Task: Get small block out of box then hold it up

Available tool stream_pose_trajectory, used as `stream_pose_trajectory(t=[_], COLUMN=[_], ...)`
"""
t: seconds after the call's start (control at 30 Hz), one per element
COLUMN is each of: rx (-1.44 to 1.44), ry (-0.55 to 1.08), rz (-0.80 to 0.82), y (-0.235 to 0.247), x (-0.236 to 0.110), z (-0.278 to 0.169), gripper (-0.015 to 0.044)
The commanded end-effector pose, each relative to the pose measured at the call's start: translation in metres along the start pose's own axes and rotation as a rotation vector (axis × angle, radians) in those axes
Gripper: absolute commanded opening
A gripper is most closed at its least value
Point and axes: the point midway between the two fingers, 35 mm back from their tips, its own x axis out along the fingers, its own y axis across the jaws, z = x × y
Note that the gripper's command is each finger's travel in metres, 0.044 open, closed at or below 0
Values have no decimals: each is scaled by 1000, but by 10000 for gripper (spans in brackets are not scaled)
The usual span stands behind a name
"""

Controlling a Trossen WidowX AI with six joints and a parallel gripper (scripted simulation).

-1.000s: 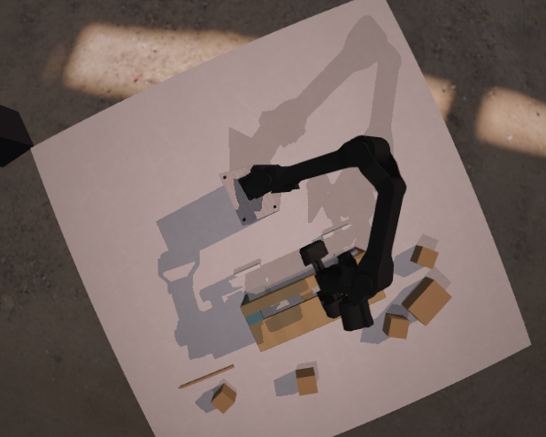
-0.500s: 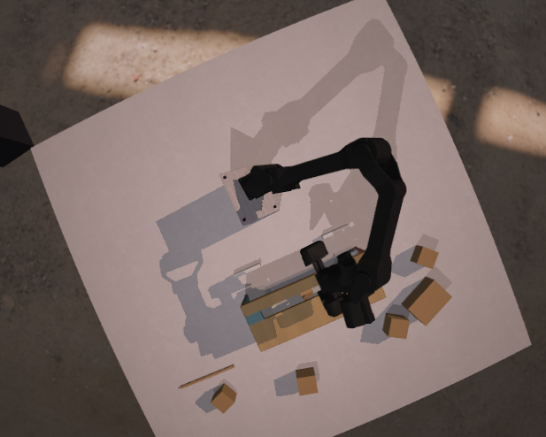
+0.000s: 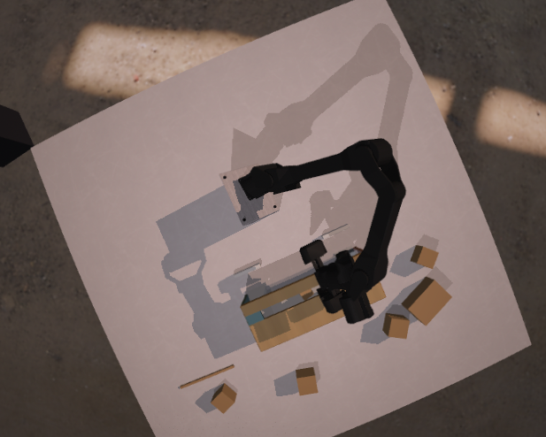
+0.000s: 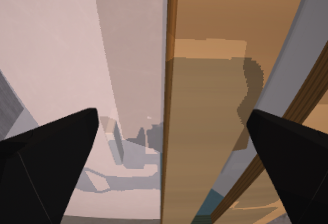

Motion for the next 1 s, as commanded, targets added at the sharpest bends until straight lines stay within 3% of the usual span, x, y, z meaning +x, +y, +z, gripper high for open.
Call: stream_pose_trajectory(t=[0.0,0.57,0.97], rx=[5,4,5], ry=[-5,-3,-2], rz=[13,3,4], y=[5,4,5], x=[10,20,32], z=[4,7,-24], gripper=[400,400,400])
